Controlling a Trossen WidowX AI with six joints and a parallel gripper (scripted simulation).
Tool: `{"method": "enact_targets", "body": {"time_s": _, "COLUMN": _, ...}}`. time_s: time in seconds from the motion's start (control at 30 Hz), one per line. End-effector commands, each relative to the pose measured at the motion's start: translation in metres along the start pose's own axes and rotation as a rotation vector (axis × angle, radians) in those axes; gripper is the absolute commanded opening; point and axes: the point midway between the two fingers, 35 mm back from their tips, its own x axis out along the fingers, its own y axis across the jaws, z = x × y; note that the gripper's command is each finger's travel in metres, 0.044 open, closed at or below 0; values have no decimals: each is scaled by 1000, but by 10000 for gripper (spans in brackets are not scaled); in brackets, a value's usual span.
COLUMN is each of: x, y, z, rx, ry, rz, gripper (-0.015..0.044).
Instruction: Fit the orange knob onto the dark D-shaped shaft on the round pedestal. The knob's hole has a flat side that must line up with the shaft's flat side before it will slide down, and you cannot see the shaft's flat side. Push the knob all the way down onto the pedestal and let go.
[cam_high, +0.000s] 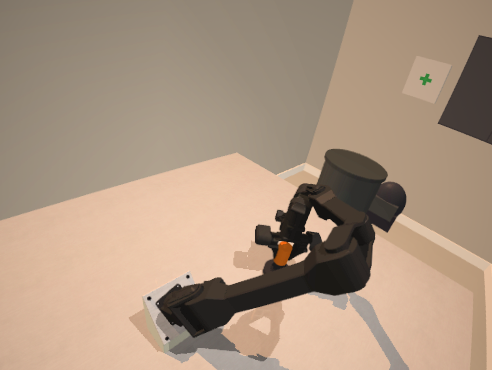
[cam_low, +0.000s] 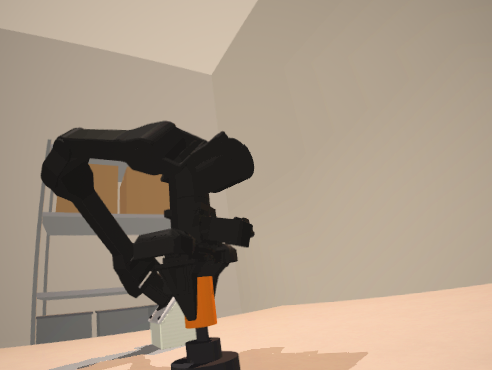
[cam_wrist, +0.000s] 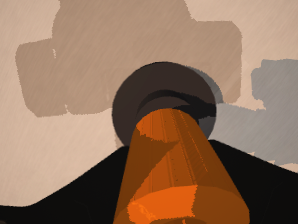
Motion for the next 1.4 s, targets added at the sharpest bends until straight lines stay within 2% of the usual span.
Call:
{"method": "enact_targets", "body": {"time_s": 0.0, "x": 0, "y": -1, "z": 0, "rx": -4, "ry": -4, "rz": 0, "gripper": 0}}
{"method": "enact_targets", "body": {"time_s": 0.4, "x": -4, "y": -2, "z": 1, "rx": -13, "ry": -4, "rz": 0, "gripper": 0}}
{"method": "enact_targets", "body": {"time_s": 0.63, "x": -4, "y": -1, "z": 3, "rx": -214, "ry": -4, "rz": 0, "gripper": 0}}
{"method": "enact_targets", "body": {"time_s": 1.37, "x": 0, "y": -2, "z": 1, "rx": -214, "ry": -4, "rz": 0, "gripper": 0}}
